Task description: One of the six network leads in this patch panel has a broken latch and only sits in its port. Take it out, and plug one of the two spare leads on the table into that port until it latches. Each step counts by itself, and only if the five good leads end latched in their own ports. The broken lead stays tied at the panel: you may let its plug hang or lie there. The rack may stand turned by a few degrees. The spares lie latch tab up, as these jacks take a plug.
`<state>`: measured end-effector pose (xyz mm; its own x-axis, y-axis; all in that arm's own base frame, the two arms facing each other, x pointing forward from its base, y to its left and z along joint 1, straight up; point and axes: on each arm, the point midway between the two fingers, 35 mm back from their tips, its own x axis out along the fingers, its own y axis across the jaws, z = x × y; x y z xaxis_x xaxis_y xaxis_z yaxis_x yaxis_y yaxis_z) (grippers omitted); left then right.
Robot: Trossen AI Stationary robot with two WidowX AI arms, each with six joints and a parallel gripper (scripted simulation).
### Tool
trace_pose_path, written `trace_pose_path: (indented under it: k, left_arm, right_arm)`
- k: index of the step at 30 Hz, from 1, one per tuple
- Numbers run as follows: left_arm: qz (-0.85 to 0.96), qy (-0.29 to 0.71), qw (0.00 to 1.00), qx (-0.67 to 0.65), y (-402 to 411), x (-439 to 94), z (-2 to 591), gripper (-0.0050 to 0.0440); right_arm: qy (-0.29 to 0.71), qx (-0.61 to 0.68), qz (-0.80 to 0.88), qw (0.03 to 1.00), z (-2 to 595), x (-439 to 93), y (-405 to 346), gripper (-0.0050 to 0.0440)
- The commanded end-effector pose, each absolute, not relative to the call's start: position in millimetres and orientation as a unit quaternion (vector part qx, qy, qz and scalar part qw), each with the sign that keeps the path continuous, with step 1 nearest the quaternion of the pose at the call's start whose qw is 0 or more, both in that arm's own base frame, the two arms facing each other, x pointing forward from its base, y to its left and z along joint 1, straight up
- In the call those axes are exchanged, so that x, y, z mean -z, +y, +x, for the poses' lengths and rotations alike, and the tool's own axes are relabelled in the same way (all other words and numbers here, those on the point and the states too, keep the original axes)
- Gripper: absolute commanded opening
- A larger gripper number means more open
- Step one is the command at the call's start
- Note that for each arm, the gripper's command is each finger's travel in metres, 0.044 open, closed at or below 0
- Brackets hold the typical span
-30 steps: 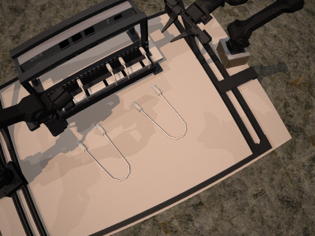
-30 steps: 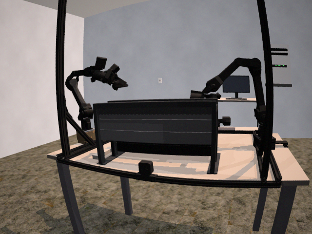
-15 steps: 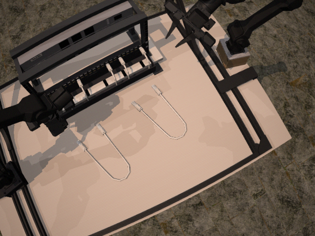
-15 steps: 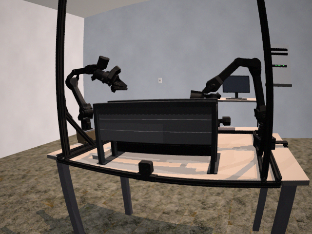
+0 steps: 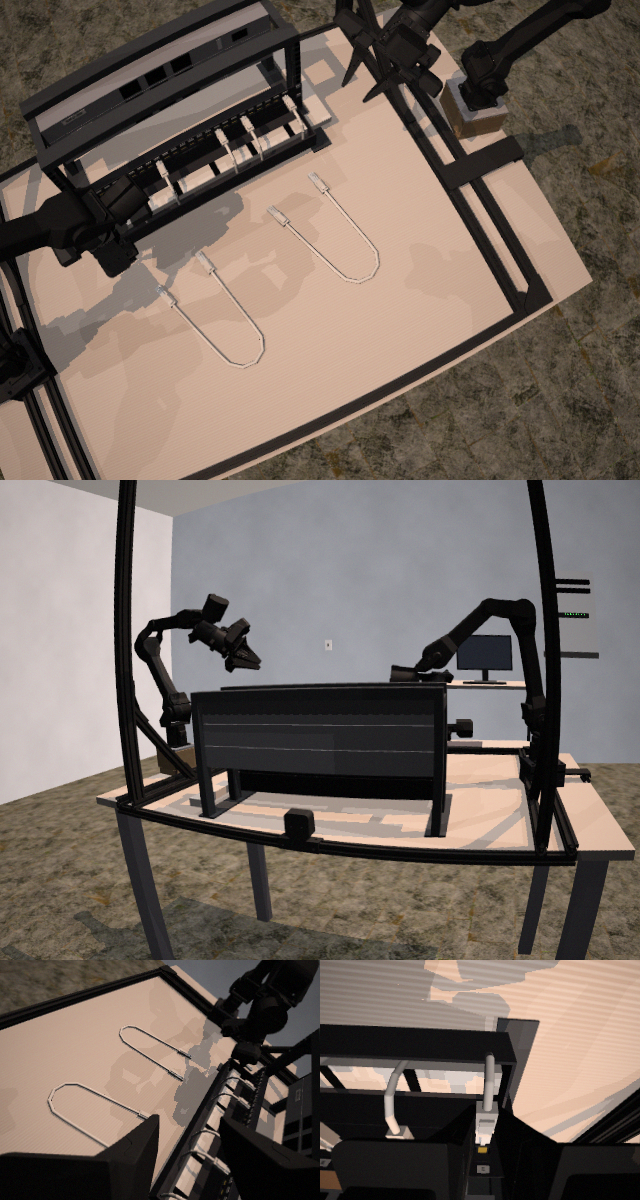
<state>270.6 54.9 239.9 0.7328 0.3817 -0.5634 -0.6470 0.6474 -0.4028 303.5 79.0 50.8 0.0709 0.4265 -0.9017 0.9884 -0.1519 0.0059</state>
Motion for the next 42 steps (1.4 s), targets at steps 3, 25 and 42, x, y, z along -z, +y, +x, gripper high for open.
trace_pose_path:
  k: [3, 25, 42]
  left_arm:
    - [-0.347, 0.260, 0.832, -0.346, 68, -224, 263, 0.0176]
    - [-0.405, 0.307, 0.760, -0.405, 82, -204, 252, 0.0176]
    - [-0.457, 0.351, 0.677, -0.458, 96, -185, 242, 0.0176]
  right_arm:
    - [0.550, 0.403, 0.643, 0.349, 304, -51, 79, 0.0055]
    - [0.550, 0.403, 0.643, 0.349, 304, -51, 79, 0.0055]
    - [0.550, 0.403, 0.643, 0.349, 304, -51, 79, 0.0055]
